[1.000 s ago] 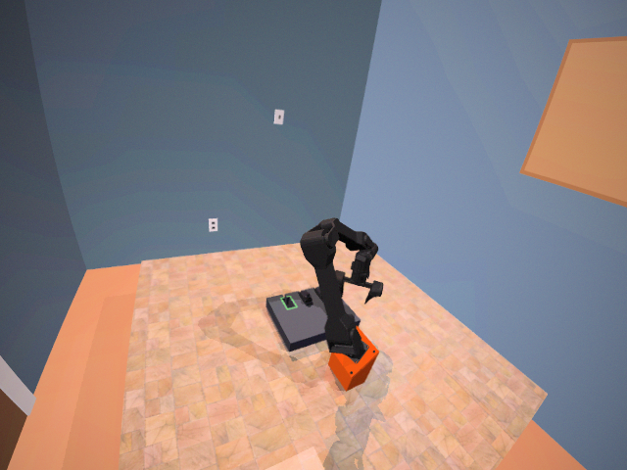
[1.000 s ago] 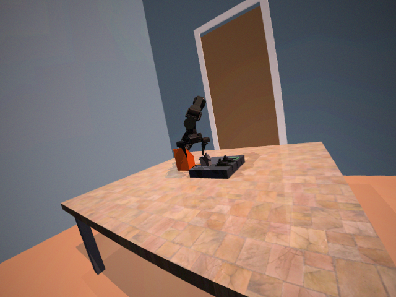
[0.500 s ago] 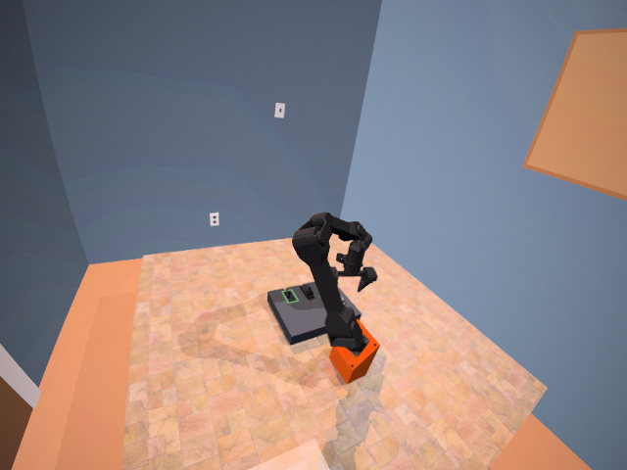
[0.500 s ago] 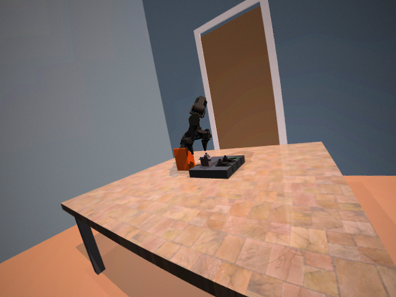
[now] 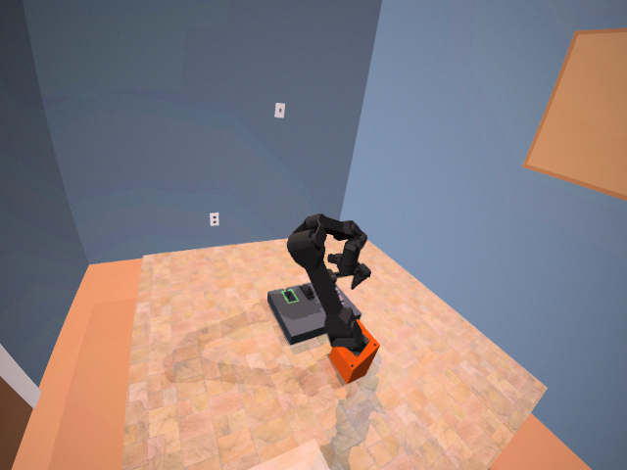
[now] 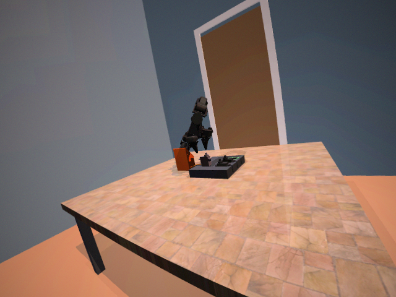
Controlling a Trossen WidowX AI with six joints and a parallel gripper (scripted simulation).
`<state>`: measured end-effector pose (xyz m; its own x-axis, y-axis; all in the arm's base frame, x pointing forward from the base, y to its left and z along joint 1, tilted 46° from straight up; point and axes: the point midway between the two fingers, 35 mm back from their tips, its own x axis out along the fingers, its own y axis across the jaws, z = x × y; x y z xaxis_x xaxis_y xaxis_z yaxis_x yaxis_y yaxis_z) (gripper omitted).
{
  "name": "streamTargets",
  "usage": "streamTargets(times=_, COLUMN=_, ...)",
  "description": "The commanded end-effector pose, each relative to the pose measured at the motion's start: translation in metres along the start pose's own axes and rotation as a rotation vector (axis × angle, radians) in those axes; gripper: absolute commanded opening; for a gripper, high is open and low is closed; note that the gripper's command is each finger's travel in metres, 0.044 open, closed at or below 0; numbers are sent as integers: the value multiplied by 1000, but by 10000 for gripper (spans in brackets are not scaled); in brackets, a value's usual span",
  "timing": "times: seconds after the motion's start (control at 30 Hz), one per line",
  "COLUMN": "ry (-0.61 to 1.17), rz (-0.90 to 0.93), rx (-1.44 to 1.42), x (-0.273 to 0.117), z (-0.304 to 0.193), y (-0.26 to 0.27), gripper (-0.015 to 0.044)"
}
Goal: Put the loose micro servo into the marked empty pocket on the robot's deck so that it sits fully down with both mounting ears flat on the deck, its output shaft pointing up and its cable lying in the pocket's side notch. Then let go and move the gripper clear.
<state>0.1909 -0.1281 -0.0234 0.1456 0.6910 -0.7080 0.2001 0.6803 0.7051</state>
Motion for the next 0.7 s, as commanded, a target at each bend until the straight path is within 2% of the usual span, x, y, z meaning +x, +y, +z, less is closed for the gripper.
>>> streamTargets(times=0.0, ry=1, rz=5, rx=-6, x=12, z=-1, y=3, gripper=440)
streamTargets(times=0.67, ry=1, rz=7, rx=-6, x=41, z=-1, y=3, gripper=440)
